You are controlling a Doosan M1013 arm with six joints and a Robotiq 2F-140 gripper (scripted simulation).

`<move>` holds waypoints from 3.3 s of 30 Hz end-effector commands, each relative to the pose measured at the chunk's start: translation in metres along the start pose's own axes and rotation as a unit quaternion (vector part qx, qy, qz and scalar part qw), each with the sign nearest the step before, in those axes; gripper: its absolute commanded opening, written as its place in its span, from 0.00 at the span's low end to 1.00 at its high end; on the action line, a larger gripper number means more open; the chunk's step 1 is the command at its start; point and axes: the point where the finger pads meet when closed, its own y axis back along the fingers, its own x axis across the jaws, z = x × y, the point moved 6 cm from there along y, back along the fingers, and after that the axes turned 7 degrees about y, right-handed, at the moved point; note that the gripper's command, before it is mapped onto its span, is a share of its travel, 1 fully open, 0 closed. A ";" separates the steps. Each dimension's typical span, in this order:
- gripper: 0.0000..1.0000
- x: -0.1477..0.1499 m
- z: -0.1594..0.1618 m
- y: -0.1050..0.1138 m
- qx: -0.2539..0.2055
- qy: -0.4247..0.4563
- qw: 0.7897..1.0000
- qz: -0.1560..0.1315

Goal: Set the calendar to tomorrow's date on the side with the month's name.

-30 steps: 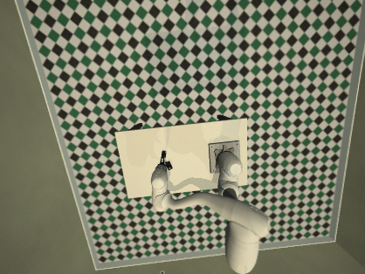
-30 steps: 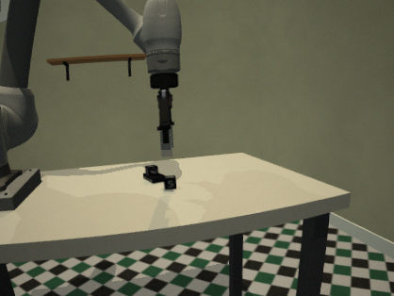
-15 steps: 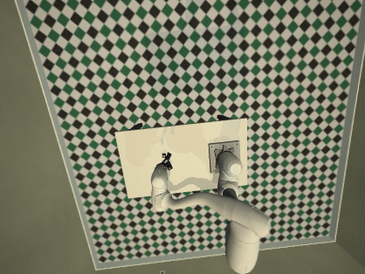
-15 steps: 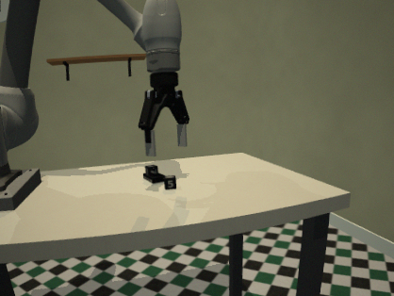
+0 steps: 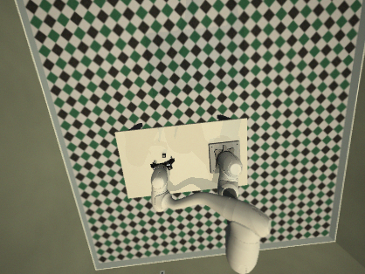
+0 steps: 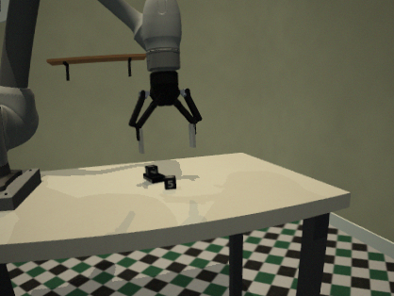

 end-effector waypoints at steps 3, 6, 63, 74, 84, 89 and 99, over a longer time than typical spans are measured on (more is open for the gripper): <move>1.00 0.000 0.001 0.001 0.006 -0.087 0.996 0.003; 1.00 0.000 0.001 0.001 0.006 -0.172 0.985 0.002; 0.29 -0.001 0.001 0.007 0.006 -0.800 0.600 -0.003; 0.29 -0.001 0.001 0.007 0.006 -0.800 0.600 -0.003; 0.29 -0.001 0.001 0.007 0.006 -0.800 0.600 -0.003; 0.29 -0.001 0.001 0.007 0.006 -0.800 0.600 -0.003; 0.29 -0.001 0.001 0.004 0.006 -0.800 0.600 -0.003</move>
